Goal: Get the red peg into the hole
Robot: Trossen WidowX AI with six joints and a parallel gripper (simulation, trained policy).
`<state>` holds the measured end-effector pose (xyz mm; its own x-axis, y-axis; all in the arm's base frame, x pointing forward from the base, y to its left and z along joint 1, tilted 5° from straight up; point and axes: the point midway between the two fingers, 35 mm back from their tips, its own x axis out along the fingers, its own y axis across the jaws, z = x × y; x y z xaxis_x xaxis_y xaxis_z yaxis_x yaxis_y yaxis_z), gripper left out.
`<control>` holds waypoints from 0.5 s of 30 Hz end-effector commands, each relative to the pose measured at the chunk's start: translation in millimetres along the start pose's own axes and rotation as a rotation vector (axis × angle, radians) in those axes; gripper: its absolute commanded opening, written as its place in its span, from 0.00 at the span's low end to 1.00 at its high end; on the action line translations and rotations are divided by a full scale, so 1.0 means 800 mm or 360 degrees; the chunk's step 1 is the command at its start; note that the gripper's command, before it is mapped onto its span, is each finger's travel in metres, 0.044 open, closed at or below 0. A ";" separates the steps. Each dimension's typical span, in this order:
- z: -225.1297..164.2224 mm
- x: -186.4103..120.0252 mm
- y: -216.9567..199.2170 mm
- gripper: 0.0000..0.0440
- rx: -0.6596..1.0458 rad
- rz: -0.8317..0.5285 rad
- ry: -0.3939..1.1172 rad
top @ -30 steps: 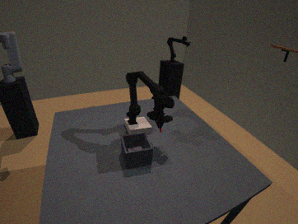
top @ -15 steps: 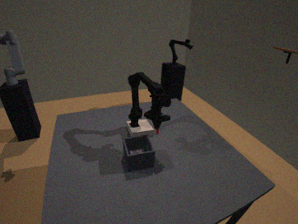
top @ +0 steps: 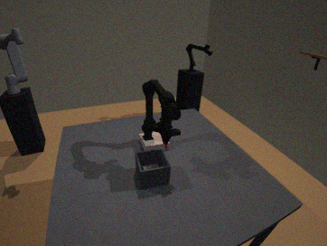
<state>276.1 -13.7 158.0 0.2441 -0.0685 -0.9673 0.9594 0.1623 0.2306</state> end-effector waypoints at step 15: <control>0.052 0.024 0.003 0.00 0.0023 -0.0097 -0.0003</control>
<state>286.3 -52.5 147.0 0.1907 -0.0858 -0.9779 0.9741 0.1402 0.1776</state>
